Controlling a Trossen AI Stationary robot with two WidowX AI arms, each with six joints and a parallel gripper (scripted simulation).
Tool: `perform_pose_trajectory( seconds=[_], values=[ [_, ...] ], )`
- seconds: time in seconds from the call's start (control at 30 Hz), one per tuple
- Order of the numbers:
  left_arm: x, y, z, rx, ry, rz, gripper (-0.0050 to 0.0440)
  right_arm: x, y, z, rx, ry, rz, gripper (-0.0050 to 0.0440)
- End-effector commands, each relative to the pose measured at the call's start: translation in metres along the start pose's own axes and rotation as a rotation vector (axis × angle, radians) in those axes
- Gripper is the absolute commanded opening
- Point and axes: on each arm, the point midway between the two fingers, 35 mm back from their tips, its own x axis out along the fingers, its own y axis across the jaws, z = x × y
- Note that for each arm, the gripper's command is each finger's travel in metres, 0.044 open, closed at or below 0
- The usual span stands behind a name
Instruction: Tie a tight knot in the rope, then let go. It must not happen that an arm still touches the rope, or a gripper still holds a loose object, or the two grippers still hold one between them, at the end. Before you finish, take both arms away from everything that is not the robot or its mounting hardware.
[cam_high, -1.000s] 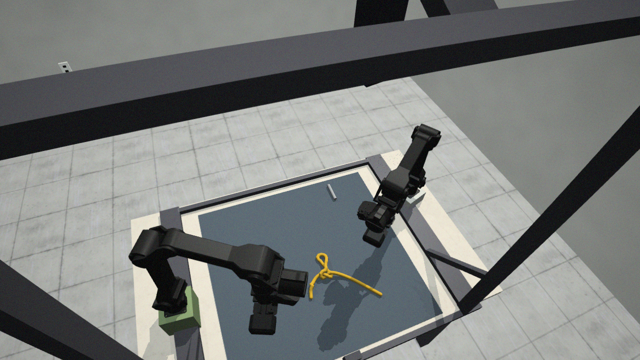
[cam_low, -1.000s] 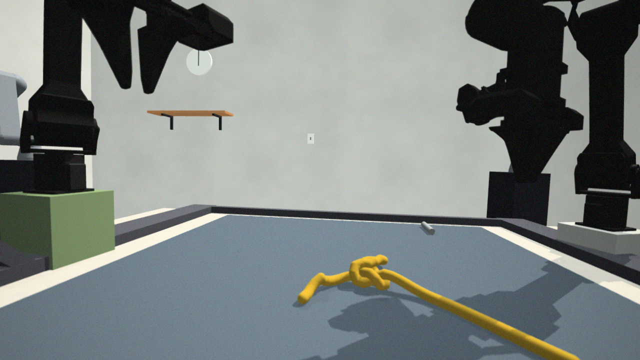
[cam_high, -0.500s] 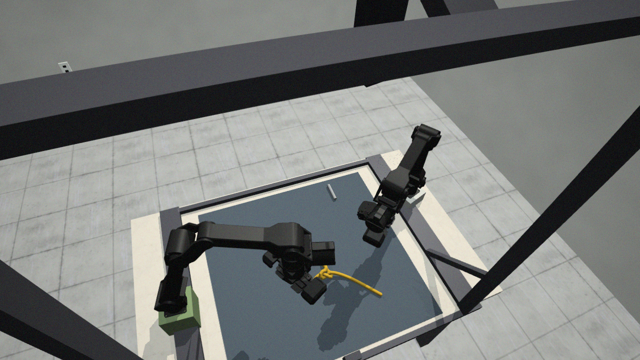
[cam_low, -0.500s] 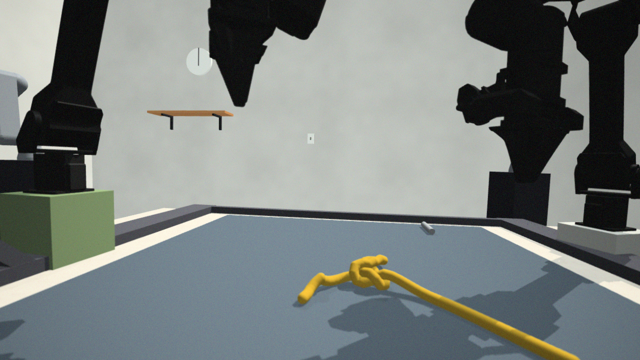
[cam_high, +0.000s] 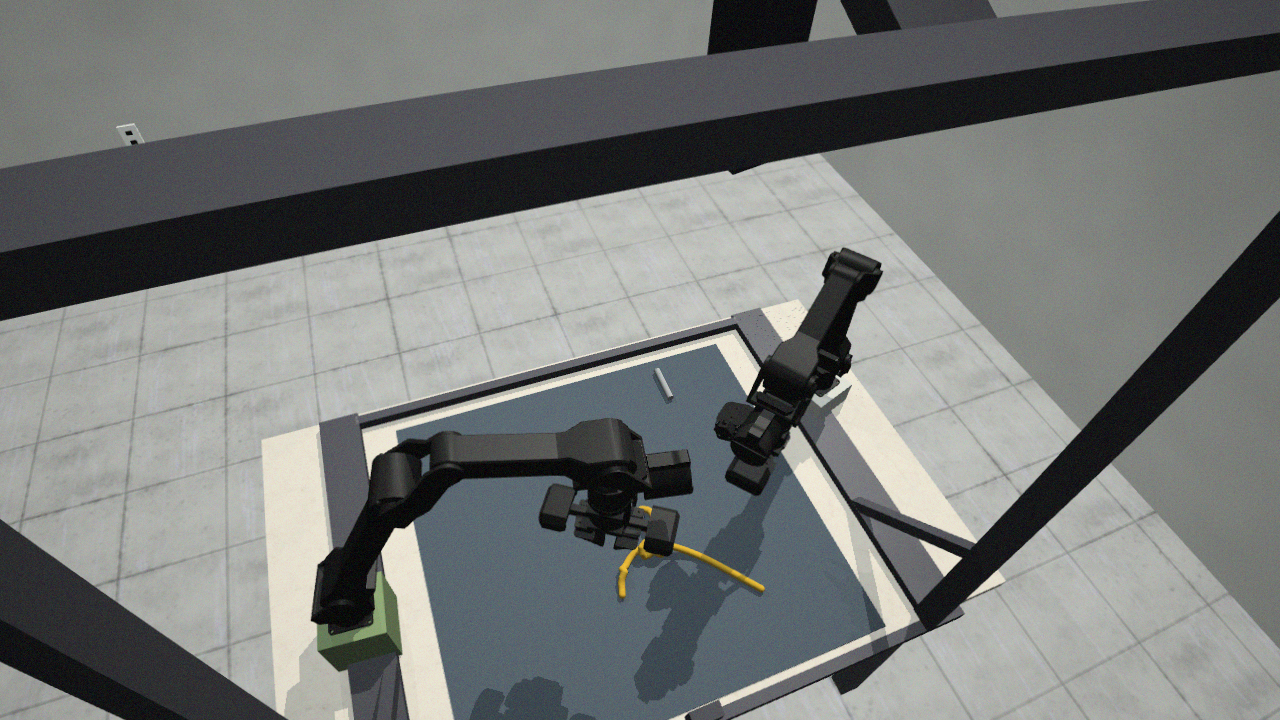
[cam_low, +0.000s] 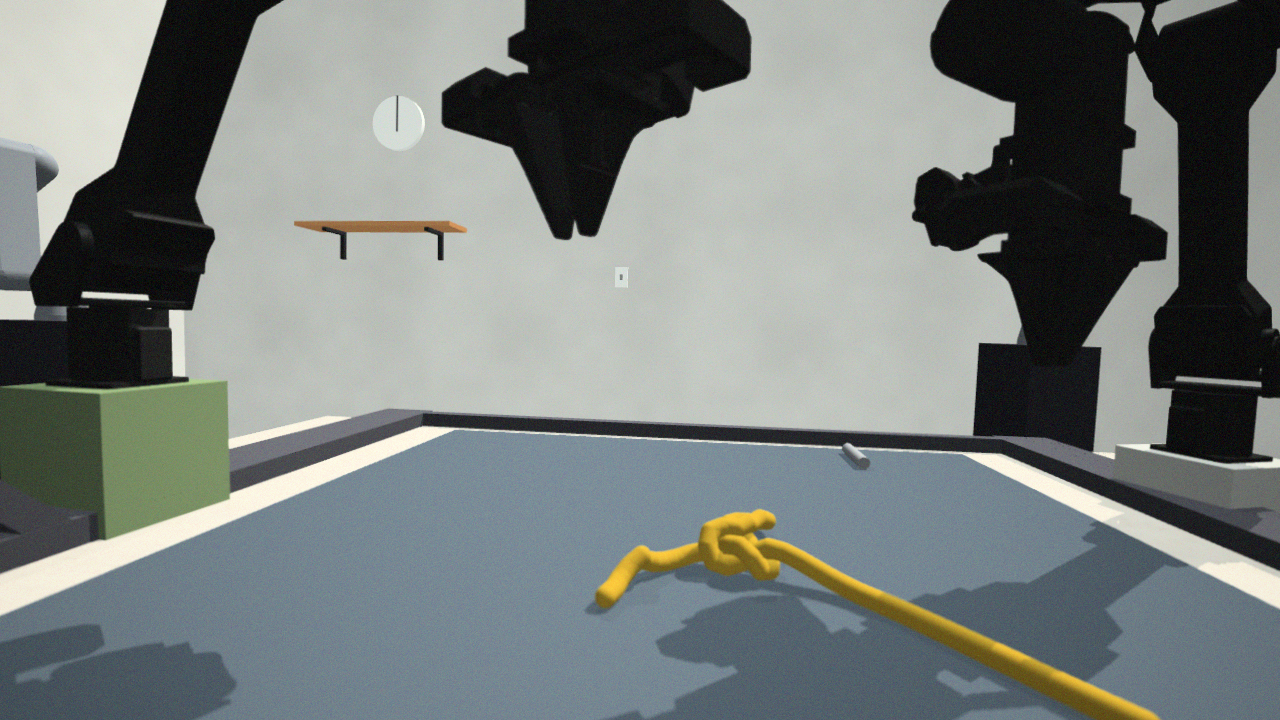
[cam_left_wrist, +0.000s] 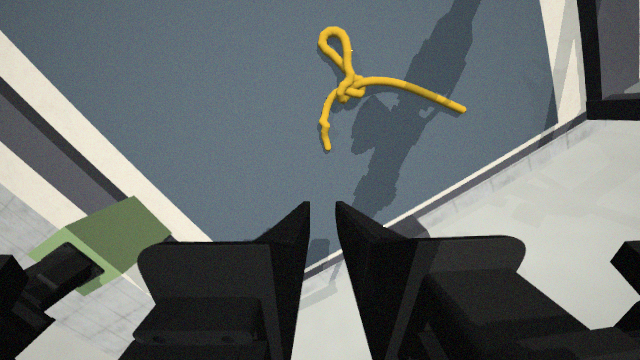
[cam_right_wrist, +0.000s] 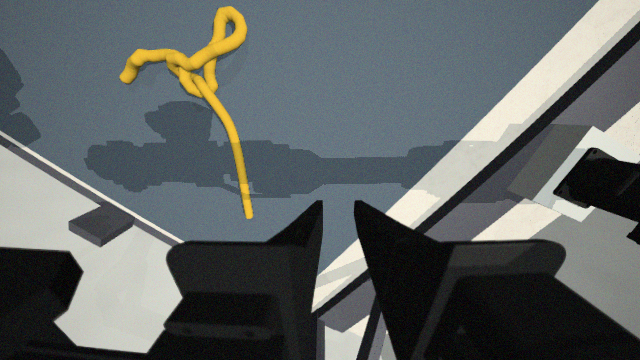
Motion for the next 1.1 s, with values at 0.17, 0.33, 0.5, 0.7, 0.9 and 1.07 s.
perform_pose_trajectory(
  seconds=[0.17, 0.33, 0.5, 0.7, 0.9, 1.07],
  values=[
    [-0.004, -0.003, 0.005, -0.040, -0.002, -0.016, 0.0080, -0.001, 0.012, -0.008, -0.006, -0.036, 0.062, 0.0100],
    [-0.004, -0.003, 0.005, -0.040, -0.002, -0.016, 0.0080, 0.002, 0.018, -0.013, -0.011, -0.055, 0.087, 0.0100],
    [-0.004, -0.003, 0.005, -0.040, -0.002, -0.016, 0.0080, 0.009, 0.032, -0.023, -0.022, -0.103, 0.142, 0.0100],
    [-0.004, -0.003, 0.005, -0.040, -0.002, -0.016, 0.0080, 0.016, 0.046, -0.033, -0.032, -0.148, 0.195, 0.0100],
    [-0.004, -0.003, 0.005, -0.040, -0.002, -0.016, 0.0080, 0.020, 0.053, -0.038, -0.037, -0.170, 0.222, 0.0100],
    [-0.004, -0.003, 0.005, -0.040, -0.002, -0.016, 0.0080, 0.028, 0.068, -0.050, -0.048, -0.222, 0.283, 0.0100]
  ],
)
